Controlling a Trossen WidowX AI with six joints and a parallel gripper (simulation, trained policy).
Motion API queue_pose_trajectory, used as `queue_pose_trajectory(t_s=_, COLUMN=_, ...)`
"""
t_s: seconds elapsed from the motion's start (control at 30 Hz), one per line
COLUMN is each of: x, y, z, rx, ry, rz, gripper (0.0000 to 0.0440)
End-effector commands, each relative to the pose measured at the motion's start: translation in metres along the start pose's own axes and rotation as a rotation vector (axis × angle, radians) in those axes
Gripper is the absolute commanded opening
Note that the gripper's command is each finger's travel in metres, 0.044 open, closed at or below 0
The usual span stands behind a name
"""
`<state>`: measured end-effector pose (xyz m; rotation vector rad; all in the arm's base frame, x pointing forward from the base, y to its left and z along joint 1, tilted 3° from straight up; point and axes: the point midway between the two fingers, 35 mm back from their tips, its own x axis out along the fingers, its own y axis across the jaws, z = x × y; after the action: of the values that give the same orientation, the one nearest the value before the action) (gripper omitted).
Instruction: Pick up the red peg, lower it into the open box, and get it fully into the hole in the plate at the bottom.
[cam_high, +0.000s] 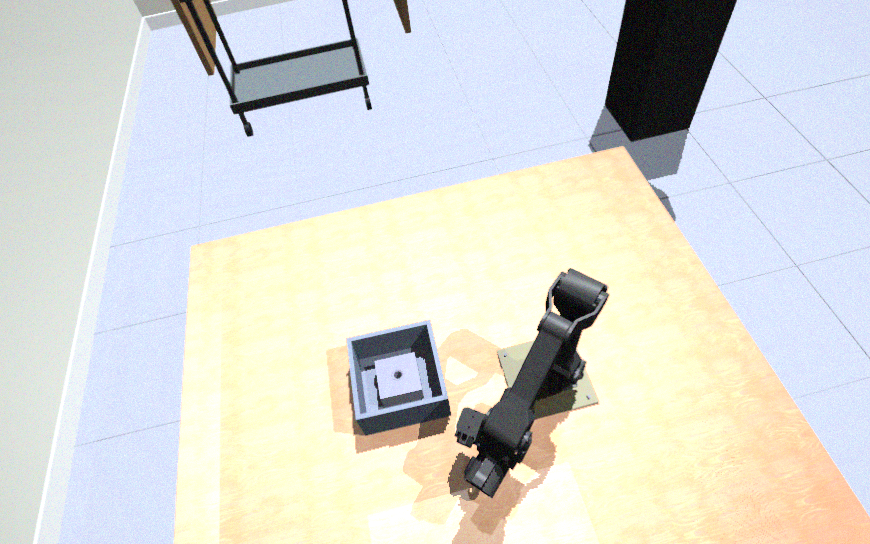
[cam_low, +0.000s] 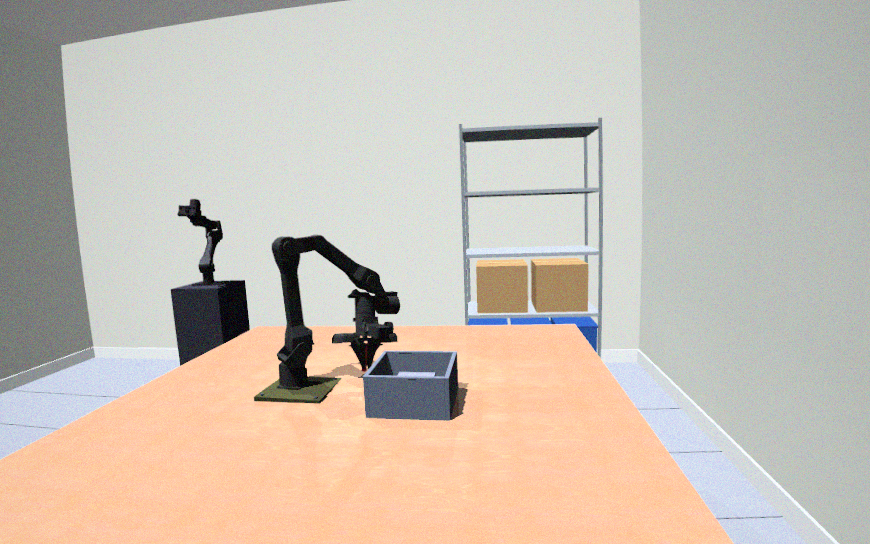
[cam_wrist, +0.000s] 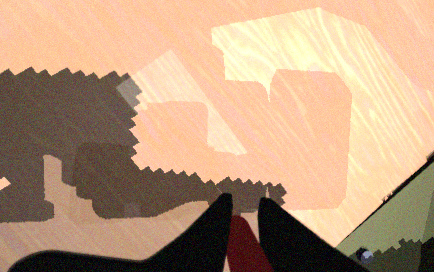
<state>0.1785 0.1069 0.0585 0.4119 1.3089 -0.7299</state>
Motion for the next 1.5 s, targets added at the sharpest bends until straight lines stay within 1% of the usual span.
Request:
queue_pose_trajectory(t_s=0.0, x=-0.018, y=0.001, z=0.013, rx=-0.002, ry=-0.038, rz=0.024, gripper=0.0)
queue_pose_trajectory(t_s=0.33, x=-0.066, y=-0.005, z=0.049, rx=0.067, ry=-0.117, rz=0.075, gripper=0.0)
queue_pose_trajectory(t_s=0.67, x=-0.082, y=-0.009, z=0.094, rx=0.206, ry=-0.184, rz=0.094, gripper=0.0)
queue_pose_trajectory(t_s=1.03, x=-0.081, y=-0.015, z=0.147, rx=0.336, ry=-0.239, rz=0.093, gripper=0.0)
queue_pose_trajectory(t_s=1.47, x=-0.058, y=-0.025, z=0.204, rx=0.393, ry=-0.272, rz=0.075, gripper=0.0)
